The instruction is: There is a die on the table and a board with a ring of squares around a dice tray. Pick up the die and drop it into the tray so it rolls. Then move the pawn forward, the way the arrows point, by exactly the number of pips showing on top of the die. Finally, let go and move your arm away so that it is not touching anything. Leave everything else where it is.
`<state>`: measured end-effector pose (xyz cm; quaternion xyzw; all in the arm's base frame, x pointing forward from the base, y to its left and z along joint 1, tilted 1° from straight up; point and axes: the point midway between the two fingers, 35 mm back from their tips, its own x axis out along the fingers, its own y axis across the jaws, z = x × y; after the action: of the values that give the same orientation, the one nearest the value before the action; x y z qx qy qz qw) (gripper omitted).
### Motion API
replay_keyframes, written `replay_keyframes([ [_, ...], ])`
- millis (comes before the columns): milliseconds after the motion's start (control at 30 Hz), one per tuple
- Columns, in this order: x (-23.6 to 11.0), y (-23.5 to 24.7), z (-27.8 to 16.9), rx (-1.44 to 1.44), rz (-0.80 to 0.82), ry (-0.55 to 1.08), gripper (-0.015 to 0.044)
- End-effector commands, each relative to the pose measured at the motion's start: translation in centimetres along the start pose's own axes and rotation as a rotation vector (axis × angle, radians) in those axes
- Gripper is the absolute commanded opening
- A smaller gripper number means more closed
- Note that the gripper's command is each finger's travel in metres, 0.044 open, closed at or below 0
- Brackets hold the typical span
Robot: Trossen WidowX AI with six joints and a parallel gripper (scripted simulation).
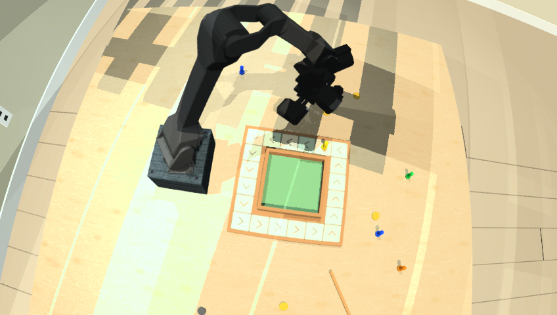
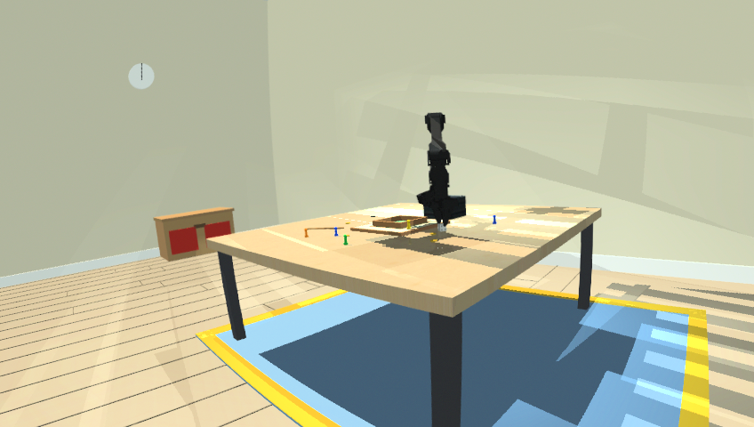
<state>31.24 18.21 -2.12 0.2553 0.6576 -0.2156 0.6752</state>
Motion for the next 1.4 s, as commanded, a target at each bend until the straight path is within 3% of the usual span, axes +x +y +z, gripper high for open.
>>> replay_keyframes([
  [0, 0.9, -0.3, -0.1, 0.005, -0.009, 0.008, 0.0275],
  [100, 1.2, -0.3, -0.1, 0.005, -0.009, 0.008, 0.0275],
  [300, 1.2, -0.3, -0.1, 0.005, -0.009, 0.008, 0.0118],
  [500, 1.2, -0.3, -0.1, 0.005, -0.009, 0.008, 0.0078],
  [600, 0.7, -0.2, -0.1, 0.005, -0.009, 0.008, 0.0],
  [1100, -10.6, 0.9, -0.5, 0.004, -0.007, 0.008, 0.0],
  [1367, -10.8, -0.6, 1.2, -0.045, -0.009, 0.006, 0.0],
])
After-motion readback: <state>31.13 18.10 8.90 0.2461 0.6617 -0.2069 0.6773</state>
